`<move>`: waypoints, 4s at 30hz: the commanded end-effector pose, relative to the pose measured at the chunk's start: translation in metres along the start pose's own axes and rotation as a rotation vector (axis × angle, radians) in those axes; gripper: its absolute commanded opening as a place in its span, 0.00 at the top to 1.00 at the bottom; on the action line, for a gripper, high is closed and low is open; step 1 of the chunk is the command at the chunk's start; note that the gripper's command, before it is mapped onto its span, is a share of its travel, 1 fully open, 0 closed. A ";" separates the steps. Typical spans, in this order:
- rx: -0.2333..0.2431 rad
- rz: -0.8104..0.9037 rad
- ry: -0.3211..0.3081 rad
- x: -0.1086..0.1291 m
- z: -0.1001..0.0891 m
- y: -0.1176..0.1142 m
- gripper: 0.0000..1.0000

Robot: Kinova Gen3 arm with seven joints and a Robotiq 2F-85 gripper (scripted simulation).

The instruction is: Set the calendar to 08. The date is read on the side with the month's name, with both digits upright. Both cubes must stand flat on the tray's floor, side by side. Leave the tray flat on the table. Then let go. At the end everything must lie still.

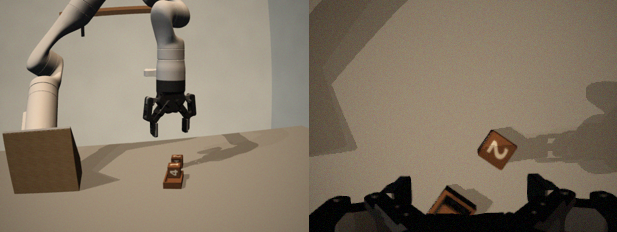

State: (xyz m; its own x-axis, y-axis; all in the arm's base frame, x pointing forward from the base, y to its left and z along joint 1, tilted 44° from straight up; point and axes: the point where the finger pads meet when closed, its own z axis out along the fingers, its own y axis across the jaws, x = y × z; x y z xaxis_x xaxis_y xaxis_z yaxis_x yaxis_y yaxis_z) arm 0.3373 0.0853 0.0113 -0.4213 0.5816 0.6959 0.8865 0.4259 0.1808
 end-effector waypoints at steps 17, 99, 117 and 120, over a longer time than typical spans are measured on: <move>0.017 0.727 0.008 -0.015 0.003 -0.016 0.00; -0.070 2.182 0.004 -0.057 -0.012 -0.026 0.52; -0.070 2.182 0.004 -0.057 -0.012 -0.026 0.52; -0.070 2.182 0.004 -0.057 -0.012 -0.026 0.52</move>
State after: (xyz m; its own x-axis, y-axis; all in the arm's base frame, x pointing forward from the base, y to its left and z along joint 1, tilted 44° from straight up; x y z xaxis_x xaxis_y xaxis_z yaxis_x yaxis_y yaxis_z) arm 0.3405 0.0337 -0.0252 0.9762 -0.0194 -0.2161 -0.1601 -0.7363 -0.6574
